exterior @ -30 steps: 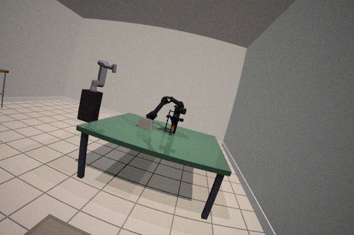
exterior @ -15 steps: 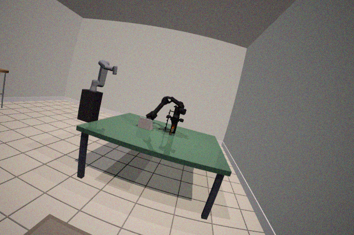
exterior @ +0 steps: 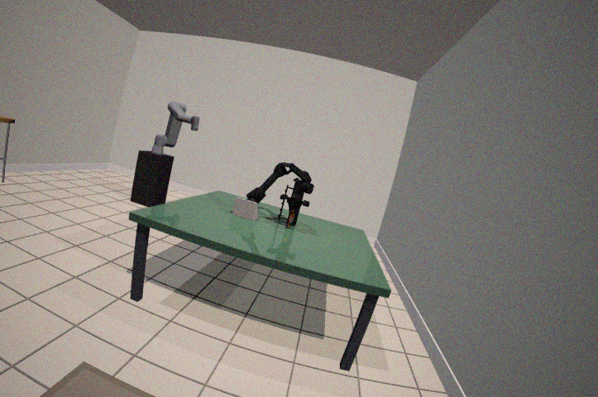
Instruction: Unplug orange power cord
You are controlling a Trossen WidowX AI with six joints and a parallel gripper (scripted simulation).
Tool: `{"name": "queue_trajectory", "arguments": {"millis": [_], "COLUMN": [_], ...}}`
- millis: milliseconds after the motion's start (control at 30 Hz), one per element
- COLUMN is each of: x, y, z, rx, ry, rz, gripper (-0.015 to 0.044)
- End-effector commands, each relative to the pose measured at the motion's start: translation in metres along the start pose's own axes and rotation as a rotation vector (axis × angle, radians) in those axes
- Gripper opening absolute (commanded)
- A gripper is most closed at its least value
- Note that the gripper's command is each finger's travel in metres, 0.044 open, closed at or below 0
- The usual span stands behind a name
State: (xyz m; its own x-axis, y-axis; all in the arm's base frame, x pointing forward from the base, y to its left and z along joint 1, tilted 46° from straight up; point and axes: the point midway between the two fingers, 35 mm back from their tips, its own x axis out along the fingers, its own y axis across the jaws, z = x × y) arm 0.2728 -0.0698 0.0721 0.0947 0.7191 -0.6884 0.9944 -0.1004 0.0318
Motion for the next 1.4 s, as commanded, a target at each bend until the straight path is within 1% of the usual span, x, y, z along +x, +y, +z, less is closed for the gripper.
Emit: {"name": "queue_trajectory", "arguments": {"millis": [0, 33, 200, 500, 600, 800, 1367], "x": [-0.009, -0.002, -0.002, -0.002, -0.012, -0.012, -0.012], "y": [-0.004, -0.001, -0.001, -0.001, -0.001, -0.001, 0.0], "z": [0.026, 0.01, 0.01, 0.01, 0.011, 0.01, -0.016], "rx": [0.033, -0.001, -0.001, -0.001, 0.03, 0.033, 0.033], "ry": [-0.028, -0.028, -0.028, -0.028, -0.025, -0.025, -0.024], "rz": [0.016, 0.001, 0.001, 0.001, 0.015, 0.016, 0.016], "gripper": [0.0, 0.0026, 0.0157, 0.016, 0.016, 0.016, 0.016]}}
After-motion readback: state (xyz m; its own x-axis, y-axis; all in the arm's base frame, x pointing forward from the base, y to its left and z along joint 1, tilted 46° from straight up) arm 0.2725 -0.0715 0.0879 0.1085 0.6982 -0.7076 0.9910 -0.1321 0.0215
